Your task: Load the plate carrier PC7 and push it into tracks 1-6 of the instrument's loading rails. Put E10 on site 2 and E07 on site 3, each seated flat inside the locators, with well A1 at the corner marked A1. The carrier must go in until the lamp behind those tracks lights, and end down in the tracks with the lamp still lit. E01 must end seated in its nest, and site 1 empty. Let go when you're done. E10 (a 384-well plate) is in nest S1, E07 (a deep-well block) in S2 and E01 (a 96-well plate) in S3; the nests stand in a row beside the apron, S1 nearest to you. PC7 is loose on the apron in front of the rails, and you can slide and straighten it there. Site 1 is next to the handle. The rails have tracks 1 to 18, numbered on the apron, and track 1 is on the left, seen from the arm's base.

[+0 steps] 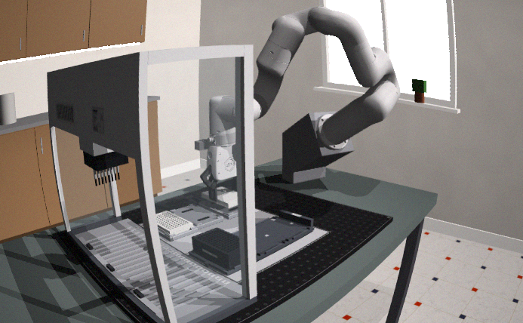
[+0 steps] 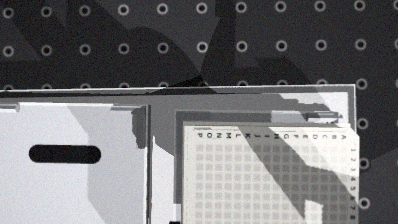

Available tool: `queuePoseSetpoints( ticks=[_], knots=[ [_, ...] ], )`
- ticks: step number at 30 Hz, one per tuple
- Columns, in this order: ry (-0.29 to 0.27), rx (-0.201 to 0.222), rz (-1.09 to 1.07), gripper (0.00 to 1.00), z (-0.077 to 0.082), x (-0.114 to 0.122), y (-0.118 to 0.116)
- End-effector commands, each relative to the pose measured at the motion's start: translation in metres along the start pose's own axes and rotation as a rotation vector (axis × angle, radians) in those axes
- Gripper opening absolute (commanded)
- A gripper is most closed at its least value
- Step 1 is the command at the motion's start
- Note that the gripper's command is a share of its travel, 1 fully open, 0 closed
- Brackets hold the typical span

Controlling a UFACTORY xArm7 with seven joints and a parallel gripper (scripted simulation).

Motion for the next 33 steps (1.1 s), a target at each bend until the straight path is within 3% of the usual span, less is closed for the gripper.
queuePoseSetpoints(
  ticks=[1, 33],
  knots=[
    [0.003, -0.003, 0.000, 0.00, 0.003, -0.001, -0.001],
    [0.003, -0.003, 0.000, 0.00, 0.050, -0.001, -0.001]
  ],
)
Point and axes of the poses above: the point where the finger pads meet when closed, its own z axis back along the fingers, its own y axis across the jaws, x = y × z, the point moved 2 cm from there along z, back along the fingers, and after that the axes turned 13 degrees about -z, right-handed, at the moved point
